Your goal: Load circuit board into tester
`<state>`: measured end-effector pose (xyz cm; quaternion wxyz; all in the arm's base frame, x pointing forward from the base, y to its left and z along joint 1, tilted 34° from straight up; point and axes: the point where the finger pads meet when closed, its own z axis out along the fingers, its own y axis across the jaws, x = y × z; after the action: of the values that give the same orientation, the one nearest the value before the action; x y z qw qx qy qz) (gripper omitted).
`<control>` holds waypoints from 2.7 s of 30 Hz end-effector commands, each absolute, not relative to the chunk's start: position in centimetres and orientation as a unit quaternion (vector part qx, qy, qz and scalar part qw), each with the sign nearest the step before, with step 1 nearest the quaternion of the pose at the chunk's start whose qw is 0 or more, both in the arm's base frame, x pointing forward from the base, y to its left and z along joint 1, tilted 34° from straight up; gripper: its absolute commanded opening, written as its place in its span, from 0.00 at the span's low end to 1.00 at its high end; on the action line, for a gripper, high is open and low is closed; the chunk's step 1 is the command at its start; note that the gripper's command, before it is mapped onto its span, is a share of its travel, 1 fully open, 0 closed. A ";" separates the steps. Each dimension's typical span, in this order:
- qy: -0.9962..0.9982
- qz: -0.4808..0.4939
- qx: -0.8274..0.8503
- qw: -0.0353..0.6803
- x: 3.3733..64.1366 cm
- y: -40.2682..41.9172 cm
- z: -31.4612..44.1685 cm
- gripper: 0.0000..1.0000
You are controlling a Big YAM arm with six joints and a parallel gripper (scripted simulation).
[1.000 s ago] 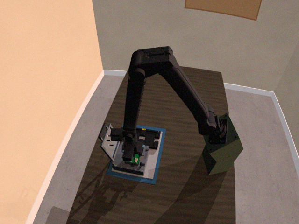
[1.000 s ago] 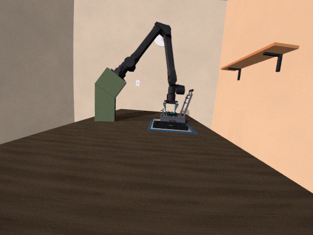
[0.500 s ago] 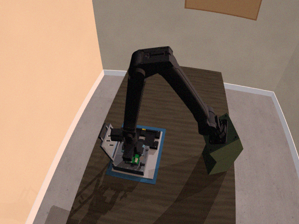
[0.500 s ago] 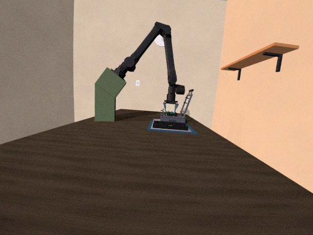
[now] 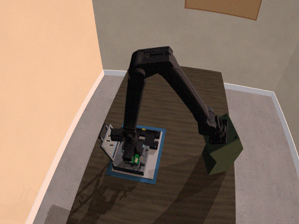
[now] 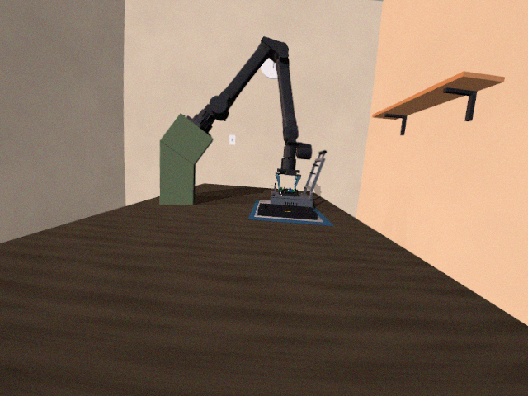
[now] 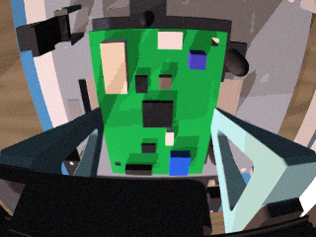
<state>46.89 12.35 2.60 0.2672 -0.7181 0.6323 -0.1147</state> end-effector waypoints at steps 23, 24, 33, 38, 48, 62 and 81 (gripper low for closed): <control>0.630 -0.116 -0.717 0.273 47.6 13.1 2.6 0.72; 0.630 -0.116 -0.717 0.273 47.6 13.1 2.6 0.72; 0.630 -0.117 -0.717 0.274 47.7 13.1 2.7 0.72; 0.630 -0.117 -0.717 0.274 47.8 13.1 2.7 0.72; 0.630 -0.118 -0.717 0.275 47.9 13.1 2.8 0.72; 0.630 -0.116 -0.717 0.273 47.7 13.1 2.6 0.72; 0.631 -0.114 -0.718 0.270 47.5 13.1 2.3 0.72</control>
<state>47.11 12.39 2.56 0.2677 -0.7179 0.6322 -0.1151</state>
